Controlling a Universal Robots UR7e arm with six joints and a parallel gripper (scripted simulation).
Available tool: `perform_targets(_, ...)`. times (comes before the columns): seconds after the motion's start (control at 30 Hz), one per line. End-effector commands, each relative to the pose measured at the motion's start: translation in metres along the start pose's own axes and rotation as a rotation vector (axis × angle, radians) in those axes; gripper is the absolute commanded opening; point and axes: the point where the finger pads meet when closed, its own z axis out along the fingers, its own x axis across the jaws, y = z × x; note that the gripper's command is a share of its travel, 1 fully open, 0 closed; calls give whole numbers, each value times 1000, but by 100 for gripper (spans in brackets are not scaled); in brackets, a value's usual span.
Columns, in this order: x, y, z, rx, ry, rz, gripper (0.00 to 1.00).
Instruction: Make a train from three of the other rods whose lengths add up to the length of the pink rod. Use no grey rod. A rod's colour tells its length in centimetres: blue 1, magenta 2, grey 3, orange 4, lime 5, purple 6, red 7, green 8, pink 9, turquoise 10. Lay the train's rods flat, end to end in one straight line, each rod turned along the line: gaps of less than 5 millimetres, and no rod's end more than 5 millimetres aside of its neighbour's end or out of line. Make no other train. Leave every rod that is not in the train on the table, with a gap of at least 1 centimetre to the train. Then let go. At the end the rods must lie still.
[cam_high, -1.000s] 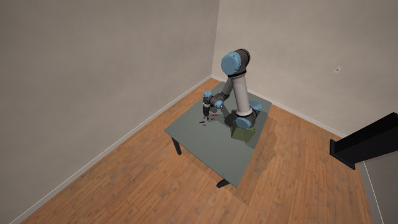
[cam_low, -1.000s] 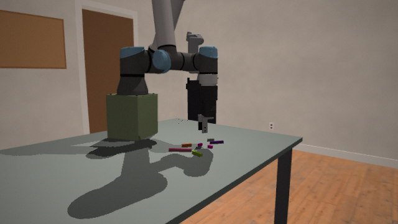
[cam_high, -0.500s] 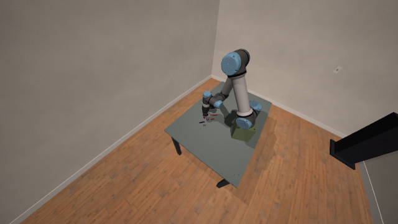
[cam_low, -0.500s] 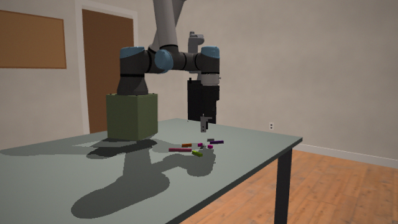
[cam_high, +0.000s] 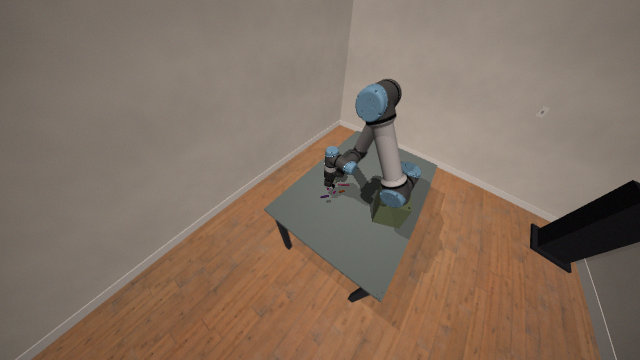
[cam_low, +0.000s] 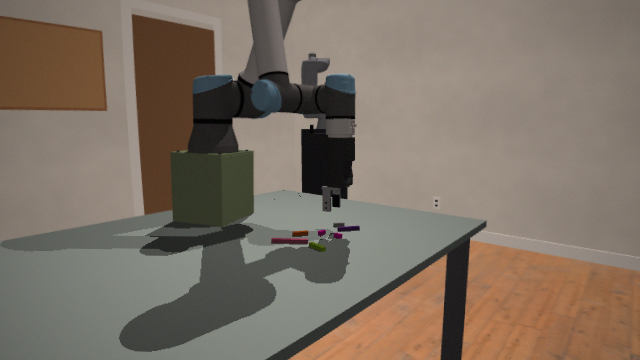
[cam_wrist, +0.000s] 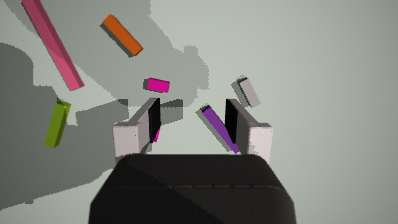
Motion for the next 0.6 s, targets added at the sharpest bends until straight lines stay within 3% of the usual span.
perform_targets(0.0, 2, 1, 0, -1, 0, 49, 100)
perform_targets(0.57, 8, 4, 0, -1, 0, 200, 100)
